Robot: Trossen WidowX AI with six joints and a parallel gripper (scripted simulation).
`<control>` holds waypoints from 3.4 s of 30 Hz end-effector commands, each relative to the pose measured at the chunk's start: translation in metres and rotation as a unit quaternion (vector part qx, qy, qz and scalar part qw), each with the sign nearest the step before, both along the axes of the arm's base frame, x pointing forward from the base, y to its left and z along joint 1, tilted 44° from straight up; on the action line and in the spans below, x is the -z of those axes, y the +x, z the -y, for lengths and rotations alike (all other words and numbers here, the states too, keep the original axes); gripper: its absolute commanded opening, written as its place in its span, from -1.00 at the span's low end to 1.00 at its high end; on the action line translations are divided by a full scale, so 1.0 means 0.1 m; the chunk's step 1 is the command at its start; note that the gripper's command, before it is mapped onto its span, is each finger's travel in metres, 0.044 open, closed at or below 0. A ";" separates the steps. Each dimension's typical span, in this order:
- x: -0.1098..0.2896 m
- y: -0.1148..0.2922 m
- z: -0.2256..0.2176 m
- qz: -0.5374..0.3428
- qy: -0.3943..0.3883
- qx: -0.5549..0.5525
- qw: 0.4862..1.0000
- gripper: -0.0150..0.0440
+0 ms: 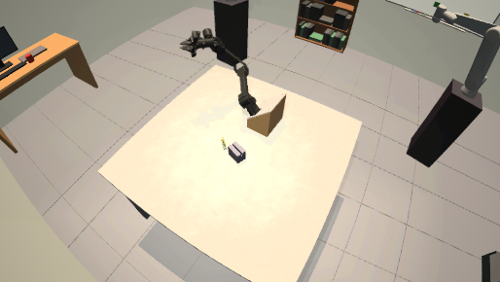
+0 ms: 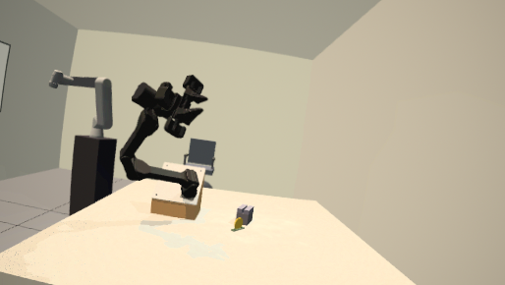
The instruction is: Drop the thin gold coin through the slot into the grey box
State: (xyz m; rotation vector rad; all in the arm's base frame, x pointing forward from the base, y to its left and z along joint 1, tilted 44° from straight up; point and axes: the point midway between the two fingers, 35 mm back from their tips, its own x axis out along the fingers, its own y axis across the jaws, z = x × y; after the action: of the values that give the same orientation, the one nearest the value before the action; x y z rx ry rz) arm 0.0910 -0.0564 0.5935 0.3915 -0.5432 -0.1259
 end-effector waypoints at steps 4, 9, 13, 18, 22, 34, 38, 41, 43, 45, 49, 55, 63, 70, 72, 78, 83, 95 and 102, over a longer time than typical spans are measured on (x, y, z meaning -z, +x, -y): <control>0.54 0.92 -0.54 -0.154 -0.135 0.029 0.978 0.05; 1.09 1.48 -0.80 -0.266 -0.227 0.044 0.936 0.05; 1.65 1.85 -0.99 -0.360 -0.298 0.041 0.883 0.05; 2.40 2.16 -1.14 -0.469 -0.382 0.031 0.796 0.05; 3.04 2.28 -1.21 -0.552 -0.443 0.017 0.706 0.05; 4.83 1.82 -0.87 -0.751 -0.592 -0.049 0.289 0.05; 5.05 1.58 -0.69 -0.772 -0.608 -0.073 0.169 0.05; 5.07 1.59 -0.71 -0.772 -0.608 -0.073 0.169 0.05; 5.09 1.59 -0.73 -0.772 -0.608 -0.073 0.169 0.05; 5.09 1.59 -0.73 -0.772 -0.608 -0.073 0.169 0.05; 5.17 1.61 -0.65 -0.772 -0.608 -0.073 0.169 0.05; 5.34 1.63 -0.49 -0.772 -0.608 -0.072 0.169 0.05; 5.46 1.66 -0.40 -0.772 -0.609 -0.071 0.169 0.05; 5.54 1.68 -0.33 -0.772 -0.608 -0.072 0.169 0.05; 5.56 1.69 -0.31 -0.772 -0.608 -0.072 0.169 0.05; 5.63 1.70 -0.25 -0.772 -0.608 -0.072 0.169 0.05; 5.69 1.71 -0.19 -0.772 -0.609 -0.072 0.169 0.05; 5.83 1.73 -0.06 -0.772 -0.609 -0.071 0.168 0.05; 5.90 1.73 0.02 -0.772 -0.609 -0.070 0.168 0.05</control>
State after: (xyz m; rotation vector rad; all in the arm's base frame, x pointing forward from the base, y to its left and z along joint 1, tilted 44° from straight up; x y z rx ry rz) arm 0.2659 -0.0539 0.0080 -1.3814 1.5979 0.1676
